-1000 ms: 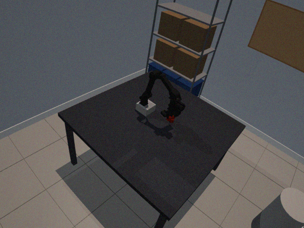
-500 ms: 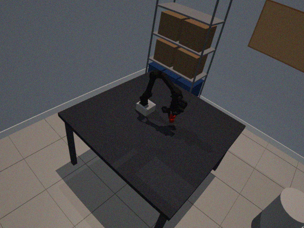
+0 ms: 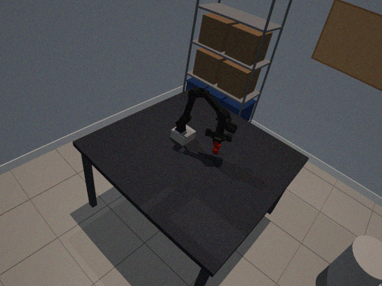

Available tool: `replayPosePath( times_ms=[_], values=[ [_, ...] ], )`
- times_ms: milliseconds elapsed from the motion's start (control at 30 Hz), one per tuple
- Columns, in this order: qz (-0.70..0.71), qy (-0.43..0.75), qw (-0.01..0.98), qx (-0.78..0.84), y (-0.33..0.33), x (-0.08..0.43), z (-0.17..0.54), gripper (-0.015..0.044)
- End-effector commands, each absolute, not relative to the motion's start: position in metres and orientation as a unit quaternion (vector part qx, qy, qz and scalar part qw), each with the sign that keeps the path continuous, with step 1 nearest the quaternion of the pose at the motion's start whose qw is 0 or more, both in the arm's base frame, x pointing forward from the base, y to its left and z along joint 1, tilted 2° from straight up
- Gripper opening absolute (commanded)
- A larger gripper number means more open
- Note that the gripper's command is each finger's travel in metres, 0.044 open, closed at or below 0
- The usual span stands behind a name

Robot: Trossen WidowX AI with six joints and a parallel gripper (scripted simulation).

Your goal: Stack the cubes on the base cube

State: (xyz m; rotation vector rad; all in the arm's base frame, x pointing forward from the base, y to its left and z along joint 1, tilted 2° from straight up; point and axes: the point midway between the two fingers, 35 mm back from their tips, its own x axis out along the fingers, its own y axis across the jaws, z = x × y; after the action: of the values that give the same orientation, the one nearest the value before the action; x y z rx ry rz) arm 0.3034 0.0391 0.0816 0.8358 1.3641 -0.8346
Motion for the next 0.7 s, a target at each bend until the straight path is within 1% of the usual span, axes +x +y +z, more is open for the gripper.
replayPosePath(
  times_ms=[0, 233, 433, 667],
  values=[
    [-0.394, 0.57, 0.602, 0.396, 0.046, 0.301, 0.082, 0.0105],
    [-0.443, 0.534, 0.564, 0.448, 0.059, 0.297, 0.08, 0.0105],
    [-0.444, 0.532, 0.563, 0.449, 0.059, 0.297, 0.078, 0.0105],
    [-0.446, 0.531, 0.562, 0.451, 0.058, 0.297, 0.057, 0.0105]
  ],
)
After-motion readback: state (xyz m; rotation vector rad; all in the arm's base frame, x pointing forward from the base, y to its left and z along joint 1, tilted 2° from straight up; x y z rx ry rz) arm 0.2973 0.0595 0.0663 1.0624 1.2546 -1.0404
